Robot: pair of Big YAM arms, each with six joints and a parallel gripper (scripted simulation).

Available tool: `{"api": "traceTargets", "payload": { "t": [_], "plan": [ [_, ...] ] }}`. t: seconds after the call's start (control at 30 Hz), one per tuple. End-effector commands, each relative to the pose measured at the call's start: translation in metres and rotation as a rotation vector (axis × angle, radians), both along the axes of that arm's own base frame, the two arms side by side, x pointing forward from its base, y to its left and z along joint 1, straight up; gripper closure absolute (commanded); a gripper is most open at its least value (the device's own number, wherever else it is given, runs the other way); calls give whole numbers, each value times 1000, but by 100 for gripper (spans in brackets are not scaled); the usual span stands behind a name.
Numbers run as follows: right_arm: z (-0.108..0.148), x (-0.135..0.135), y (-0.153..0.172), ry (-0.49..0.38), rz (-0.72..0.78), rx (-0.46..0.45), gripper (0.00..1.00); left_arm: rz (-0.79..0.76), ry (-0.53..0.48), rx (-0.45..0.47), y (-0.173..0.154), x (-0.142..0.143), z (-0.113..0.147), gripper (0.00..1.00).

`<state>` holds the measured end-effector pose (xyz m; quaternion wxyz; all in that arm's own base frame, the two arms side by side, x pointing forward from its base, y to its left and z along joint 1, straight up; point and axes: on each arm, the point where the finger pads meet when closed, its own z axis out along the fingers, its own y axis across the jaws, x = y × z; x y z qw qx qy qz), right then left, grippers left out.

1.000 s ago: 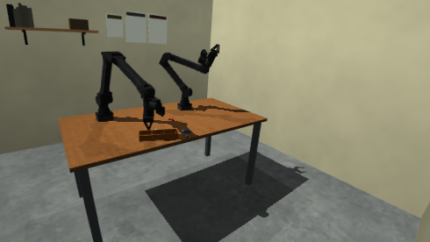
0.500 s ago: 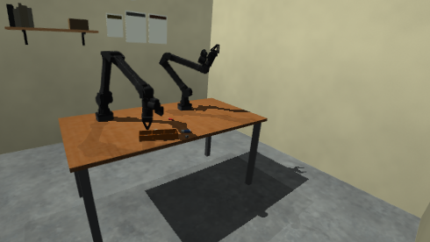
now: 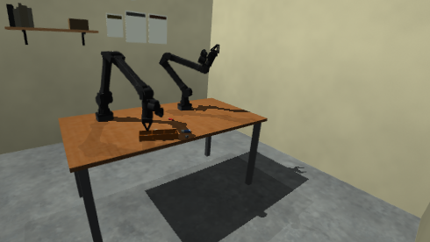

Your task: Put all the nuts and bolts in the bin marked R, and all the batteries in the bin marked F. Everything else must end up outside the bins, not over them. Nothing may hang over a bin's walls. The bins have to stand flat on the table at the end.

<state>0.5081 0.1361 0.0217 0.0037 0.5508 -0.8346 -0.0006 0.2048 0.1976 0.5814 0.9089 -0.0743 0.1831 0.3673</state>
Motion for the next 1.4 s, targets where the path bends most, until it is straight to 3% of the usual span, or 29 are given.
{"api": "traceTargets", "payload": {
  "t": [0.0,0.43,0.5,0.53,0.6,0.9,1.37],
  "plan": [
    [-5,3,-1,-15,5,7,89,17,-23,23,-4,-10,5,0],
    [-37,2,-1,-4,5,4,89,17,-23,23,-4,-10,5,0],
    [-37,2,-1,-4,5,4,89,17,-23,23,-4,-10,5,0],
    [-17,7,0,-46,5,15,89,17,-23,23,-4,-10,5,0],
    [-11,20,4,-69,5,21,89,17,-23,23,-4,-10,5,0],
    [-22,28,7,-57,5,18,89,17,-23,23,-4,-10,5,0],
    [-12,28,8,-51,5,16,89,17,-23,23,-4,-10,5,0]
  ]
}}
